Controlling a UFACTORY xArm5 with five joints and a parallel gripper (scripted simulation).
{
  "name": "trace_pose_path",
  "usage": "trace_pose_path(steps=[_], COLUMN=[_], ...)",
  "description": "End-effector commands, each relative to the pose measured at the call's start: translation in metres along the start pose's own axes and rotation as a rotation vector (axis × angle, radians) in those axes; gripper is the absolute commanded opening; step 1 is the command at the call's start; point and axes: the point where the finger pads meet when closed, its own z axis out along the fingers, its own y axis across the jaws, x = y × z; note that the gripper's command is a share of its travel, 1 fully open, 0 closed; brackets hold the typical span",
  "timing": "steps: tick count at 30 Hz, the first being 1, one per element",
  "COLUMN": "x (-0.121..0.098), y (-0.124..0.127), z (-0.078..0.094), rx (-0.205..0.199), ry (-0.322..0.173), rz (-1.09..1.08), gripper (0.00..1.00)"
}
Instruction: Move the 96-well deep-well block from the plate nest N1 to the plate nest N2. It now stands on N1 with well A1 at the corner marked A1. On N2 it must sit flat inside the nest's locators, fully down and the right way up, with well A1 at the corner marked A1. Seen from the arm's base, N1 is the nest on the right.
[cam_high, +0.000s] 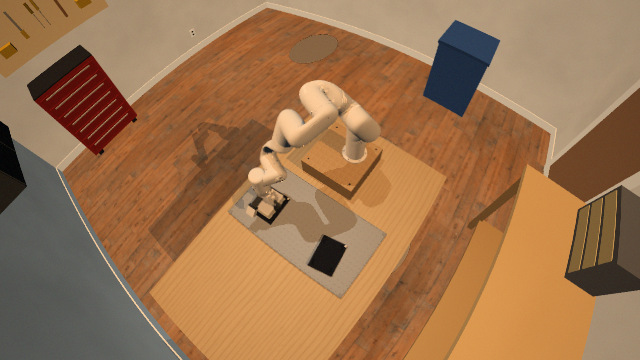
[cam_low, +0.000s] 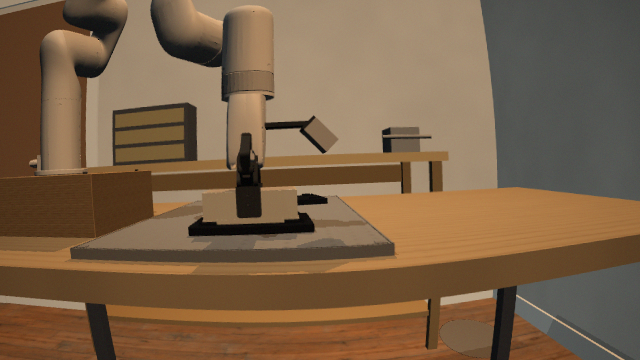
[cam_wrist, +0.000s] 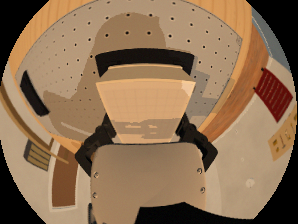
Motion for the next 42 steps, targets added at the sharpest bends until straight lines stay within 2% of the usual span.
trace_pose_path(steps=[1,15,42], x=[0.001,0.001,0.001], y=[0.001,0.001,0.001], z=[-0.001,-0.001,-0.017], rx=[-0.002,-0.002,-0.002], ry=[0.003,0.003,0.004], rz=[0.0,0.0,0.0], gripper=[0.0,0.0,0.0])
